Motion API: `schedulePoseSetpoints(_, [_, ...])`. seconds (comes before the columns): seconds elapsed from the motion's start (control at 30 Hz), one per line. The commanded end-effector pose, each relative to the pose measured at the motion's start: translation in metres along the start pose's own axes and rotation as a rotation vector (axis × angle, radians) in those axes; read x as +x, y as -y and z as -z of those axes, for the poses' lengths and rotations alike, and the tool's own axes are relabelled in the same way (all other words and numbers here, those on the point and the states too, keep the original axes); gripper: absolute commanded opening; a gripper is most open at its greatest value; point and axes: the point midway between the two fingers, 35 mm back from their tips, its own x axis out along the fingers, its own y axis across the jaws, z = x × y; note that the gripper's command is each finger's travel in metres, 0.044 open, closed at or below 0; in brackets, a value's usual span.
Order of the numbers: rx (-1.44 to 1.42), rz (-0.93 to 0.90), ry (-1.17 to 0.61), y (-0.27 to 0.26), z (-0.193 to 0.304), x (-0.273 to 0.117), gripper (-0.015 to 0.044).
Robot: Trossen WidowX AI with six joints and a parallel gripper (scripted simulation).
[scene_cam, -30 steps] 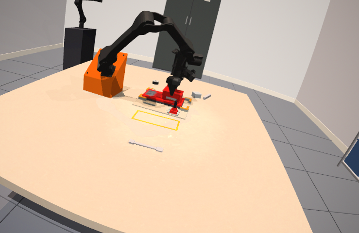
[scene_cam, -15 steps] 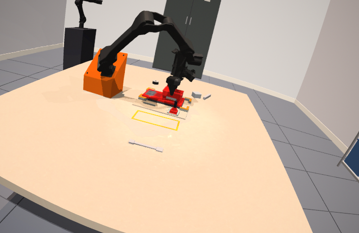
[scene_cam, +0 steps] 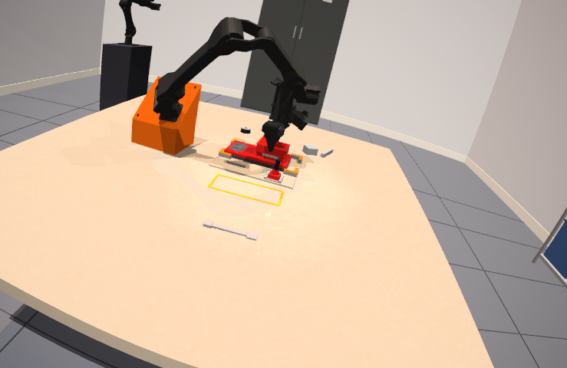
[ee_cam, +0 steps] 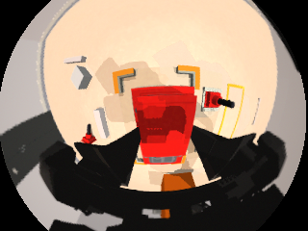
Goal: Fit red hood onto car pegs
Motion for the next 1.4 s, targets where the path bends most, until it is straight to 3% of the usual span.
schedulePoseSetpoints(0.0, [-0.004, 0.003, 0.0, 0.0003, 0.0003, 0.0026, 0.0])
schedulePoseSetpoints(0.9, [0.0, 0.0, 0.0, 0.0002, 0.0, 0.0103, 0.0])
schedulePoseSetpoints(1.37, [0.0, 0.0, -0.001, 0.0002, 0.0002, 0.0112, 0.0367])
